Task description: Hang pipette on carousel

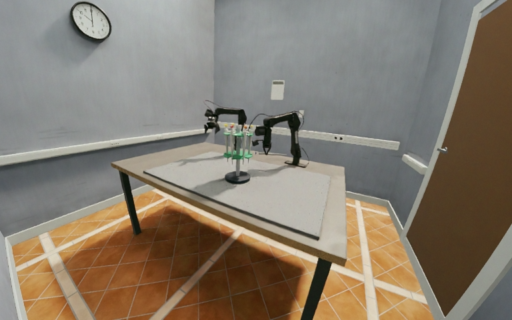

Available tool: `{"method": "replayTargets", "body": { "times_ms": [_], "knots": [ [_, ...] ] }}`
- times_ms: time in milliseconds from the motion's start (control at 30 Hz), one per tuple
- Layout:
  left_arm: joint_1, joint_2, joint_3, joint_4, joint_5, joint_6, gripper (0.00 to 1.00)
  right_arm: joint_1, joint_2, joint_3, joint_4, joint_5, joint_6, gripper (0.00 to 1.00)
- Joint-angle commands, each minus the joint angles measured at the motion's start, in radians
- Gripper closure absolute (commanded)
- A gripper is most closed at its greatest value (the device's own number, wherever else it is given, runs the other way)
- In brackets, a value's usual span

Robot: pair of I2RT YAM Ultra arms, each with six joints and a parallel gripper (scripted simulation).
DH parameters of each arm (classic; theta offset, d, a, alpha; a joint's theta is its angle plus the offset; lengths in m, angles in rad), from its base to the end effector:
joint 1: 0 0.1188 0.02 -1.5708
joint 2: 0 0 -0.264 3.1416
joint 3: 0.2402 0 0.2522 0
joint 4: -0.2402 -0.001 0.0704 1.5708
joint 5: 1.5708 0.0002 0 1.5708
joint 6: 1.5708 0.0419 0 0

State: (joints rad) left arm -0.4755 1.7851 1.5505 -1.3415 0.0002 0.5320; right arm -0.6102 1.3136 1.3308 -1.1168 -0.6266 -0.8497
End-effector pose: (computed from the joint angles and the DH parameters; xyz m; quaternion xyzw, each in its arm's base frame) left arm 0.2917 -0.1491 0.2659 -0.4827 -0.8758 0.0002 0.0026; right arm 0.2146 -0.1188 0.3453 -0.1819 0.9098 0.0752 0.3653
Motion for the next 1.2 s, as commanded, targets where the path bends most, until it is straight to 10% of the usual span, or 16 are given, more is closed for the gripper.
{"method": "replayTargets", "body": {
  "times_ms": [0,667,1167],
  "knots": [
    [0.001,-0.033,0.017,-0.016,0.007,-0.168,0.88,-0.012,0.004,0.011,0.014,-0.021,-0.007,0.0],
    [0.002,-0.033,0.017,-0.016,0.007,-0.721,0.88,-0.012,0.004,0.011,0.014,-0.021,-0.007,0.0],
    [0.026,0.114,0.168,-0.043,-0.002,-0.717,0.88,-0.012,0.004,0.011,0.014,-0.021,-0.007,0.0]
  ]
}}
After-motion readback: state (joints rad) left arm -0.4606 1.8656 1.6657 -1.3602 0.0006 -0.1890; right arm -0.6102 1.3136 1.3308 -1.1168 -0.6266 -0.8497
